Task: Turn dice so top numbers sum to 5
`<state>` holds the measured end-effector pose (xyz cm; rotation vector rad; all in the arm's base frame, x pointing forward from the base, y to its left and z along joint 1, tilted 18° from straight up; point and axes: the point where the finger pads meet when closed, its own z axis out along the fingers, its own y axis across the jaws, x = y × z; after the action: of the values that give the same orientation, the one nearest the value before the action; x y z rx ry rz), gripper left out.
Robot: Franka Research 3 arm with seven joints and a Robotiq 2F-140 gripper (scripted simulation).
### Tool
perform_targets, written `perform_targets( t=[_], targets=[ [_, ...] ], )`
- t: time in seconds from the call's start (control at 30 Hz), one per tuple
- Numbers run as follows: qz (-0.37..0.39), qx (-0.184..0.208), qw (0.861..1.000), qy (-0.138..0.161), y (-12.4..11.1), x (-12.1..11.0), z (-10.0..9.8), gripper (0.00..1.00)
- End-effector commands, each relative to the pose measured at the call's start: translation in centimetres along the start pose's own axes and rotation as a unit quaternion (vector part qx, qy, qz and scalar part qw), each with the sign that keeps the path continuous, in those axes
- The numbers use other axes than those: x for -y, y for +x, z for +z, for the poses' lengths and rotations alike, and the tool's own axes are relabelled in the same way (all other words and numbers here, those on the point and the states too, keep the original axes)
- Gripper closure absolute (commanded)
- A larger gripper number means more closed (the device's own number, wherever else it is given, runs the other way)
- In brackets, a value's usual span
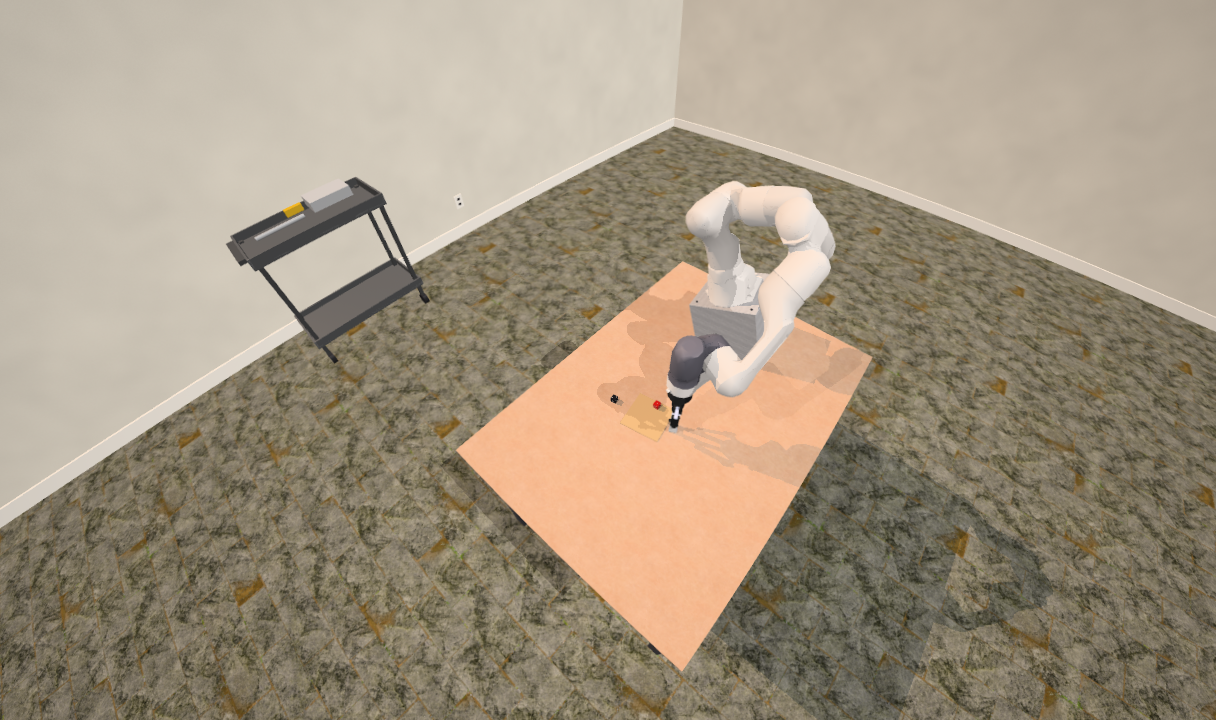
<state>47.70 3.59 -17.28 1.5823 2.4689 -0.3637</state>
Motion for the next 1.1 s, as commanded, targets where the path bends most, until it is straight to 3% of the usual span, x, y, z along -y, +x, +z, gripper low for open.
perform_targets(
  t=[0.0,0.77,0.9,1.07],
  targets=[
    [-0.002,0.000,1.000,-0.001,0.0,0.0,0.1,0.91],
    [-0.002,0.000,1.000,-0.001,0.0,0.0,-0.1,0.91],
    [-0.002,0.000,1.000,-0.001,0.0,0.0,-1.7,0.91],
    [-0.002,0.000,1.000,-0.001,0.0,0.0,-5.3,0.91]
  ],
)
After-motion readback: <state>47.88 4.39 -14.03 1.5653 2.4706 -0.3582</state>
